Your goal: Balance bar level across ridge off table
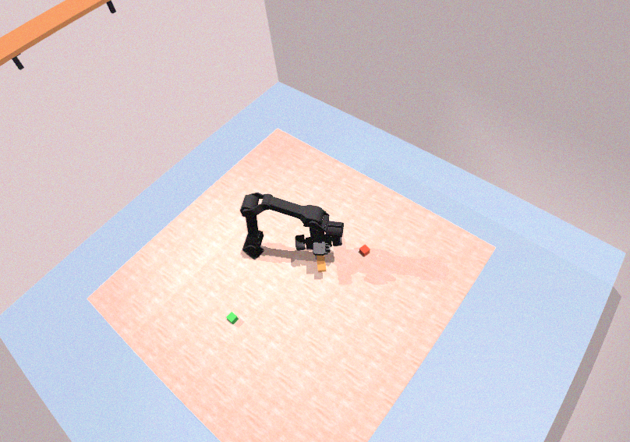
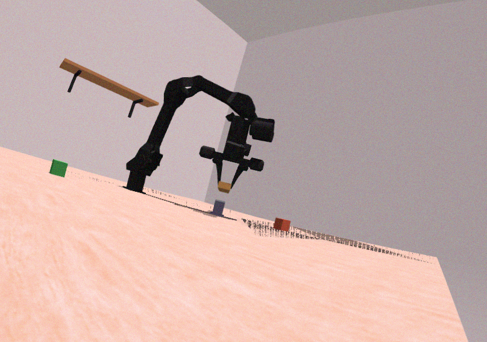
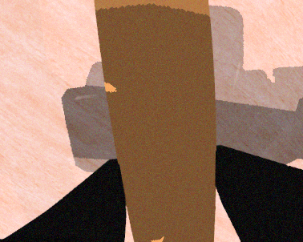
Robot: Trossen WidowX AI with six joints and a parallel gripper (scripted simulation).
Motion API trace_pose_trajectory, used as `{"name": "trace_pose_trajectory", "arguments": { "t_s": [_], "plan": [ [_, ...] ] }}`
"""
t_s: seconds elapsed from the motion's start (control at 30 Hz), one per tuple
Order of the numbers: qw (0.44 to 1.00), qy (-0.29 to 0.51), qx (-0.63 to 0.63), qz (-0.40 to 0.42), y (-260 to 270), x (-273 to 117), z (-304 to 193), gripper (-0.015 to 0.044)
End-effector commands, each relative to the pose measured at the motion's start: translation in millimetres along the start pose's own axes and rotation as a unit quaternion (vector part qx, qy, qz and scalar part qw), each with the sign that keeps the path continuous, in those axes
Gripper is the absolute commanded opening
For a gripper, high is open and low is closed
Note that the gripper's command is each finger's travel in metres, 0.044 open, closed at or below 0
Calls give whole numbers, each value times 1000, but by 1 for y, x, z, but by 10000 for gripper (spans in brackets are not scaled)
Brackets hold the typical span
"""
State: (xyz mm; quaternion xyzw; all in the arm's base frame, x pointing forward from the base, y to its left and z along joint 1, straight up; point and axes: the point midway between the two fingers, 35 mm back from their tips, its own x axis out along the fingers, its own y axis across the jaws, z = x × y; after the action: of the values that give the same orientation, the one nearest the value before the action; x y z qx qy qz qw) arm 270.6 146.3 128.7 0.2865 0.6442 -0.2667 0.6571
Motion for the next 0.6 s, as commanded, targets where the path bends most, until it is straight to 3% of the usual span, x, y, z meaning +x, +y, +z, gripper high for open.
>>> {"name": "trace_pose_trajectory", "arguments": {
  "t_s": [0.0,0.57],
  "plan": [
    [1000,-2,3,-1,-1,7,1,0],
    [1000,-2,3,-1,-3,24,1,0]
  ]
}}
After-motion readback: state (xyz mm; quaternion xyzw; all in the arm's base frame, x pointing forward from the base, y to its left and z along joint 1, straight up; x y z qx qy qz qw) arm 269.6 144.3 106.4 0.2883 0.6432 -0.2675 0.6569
